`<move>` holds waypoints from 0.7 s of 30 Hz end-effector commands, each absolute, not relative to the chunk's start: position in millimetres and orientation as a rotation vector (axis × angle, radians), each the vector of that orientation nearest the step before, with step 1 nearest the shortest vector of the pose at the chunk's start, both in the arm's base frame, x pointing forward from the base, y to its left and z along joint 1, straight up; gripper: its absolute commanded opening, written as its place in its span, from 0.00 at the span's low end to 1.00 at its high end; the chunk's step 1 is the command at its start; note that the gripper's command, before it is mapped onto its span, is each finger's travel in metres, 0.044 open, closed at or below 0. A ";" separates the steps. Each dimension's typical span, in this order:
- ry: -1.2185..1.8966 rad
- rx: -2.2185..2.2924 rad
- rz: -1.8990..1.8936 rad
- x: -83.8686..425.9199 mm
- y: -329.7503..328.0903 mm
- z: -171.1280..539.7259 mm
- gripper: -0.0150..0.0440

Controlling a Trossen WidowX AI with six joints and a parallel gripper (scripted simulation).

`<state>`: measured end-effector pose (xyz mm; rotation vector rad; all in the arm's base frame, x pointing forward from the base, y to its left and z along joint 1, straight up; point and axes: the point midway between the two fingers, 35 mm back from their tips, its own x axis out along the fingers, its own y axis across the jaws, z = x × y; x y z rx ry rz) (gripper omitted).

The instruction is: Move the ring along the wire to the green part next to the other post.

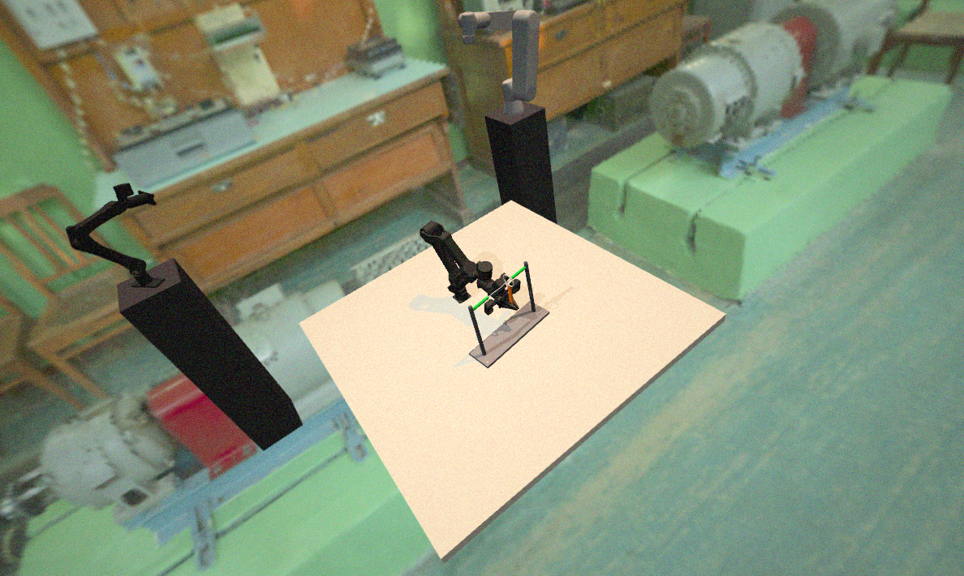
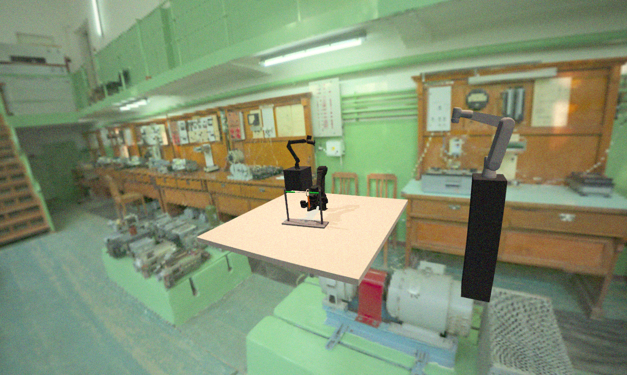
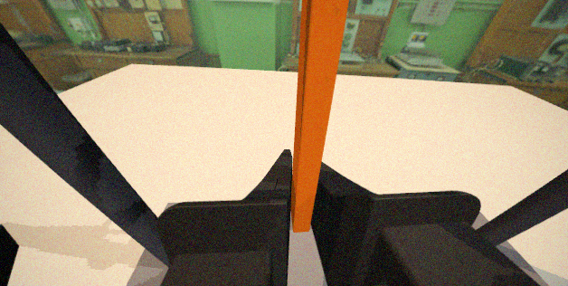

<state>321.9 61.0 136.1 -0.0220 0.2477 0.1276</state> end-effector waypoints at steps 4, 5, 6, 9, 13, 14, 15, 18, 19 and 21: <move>0.246 -0.010 0.116 321.3 68.6 136.5 0.00; 0.246 -0.010 0.116 321.1 69.6 136.5 0.00; 0.246 -0.009 0.115 321.0 70.7 136.5 0.00; 0.246 -0.009 0.114 320.6 73.7 136.5 0.00; 0.246 -0.008 0.113 320.0 78.6 136.5 0.00; 0.246 -0.008 0.113 319.9 79.6 136.5 0.00; 0.246 -0.008 0.113 319.8 80.6 136.5 0.00; 0.246 -0.007 0.113 319.4 83.6 136.5 0.00; 0.246 -0.007 0.112 319.3 84.6 136.5 0.00; 0.246 -0.007 0.112 319.0 86.6 136.5 0.00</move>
